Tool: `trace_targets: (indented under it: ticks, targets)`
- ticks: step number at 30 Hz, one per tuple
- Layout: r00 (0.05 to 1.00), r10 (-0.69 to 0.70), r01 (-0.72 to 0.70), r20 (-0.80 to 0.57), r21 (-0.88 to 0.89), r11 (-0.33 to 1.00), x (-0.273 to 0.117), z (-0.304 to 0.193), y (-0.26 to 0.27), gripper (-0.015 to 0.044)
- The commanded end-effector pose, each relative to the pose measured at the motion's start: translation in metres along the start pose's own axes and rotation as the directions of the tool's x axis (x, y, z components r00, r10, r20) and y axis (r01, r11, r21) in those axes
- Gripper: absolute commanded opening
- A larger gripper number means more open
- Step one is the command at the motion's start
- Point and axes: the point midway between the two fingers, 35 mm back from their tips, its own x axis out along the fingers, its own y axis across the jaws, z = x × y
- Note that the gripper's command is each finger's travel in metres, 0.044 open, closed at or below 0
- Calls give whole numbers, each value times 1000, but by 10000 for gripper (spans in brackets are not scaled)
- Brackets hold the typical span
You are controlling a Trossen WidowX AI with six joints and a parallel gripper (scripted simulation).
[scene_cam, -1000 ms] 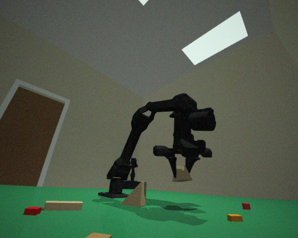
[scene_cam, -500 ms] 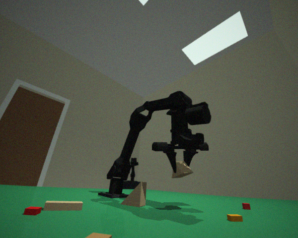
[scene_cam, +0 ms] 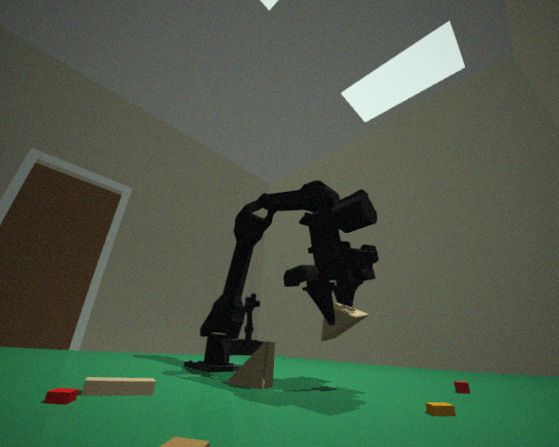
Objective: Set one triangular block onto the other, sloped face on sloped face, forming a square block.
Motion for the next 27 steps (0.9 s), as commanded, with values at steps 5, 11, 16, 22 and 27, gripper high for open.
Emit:
trace_targets:
  ticks: [5, 11, 16, 22, 27]
  targets:
    - [992, 2, 24, 123, -213, 977, -1, -3, 0, 0]
    - [978, 9, 69, 210, -360, 931, -1, -6, -1, 0]
    - [959, 17, 122, 282, -468, 875, -1, -9, -1, 0]
    - [948, 21, 154, 317, -516, 842, -1, -11, -1, 0]
    - [949, 20, 154, 316, -517, 842, -3, -11, -4, 0]
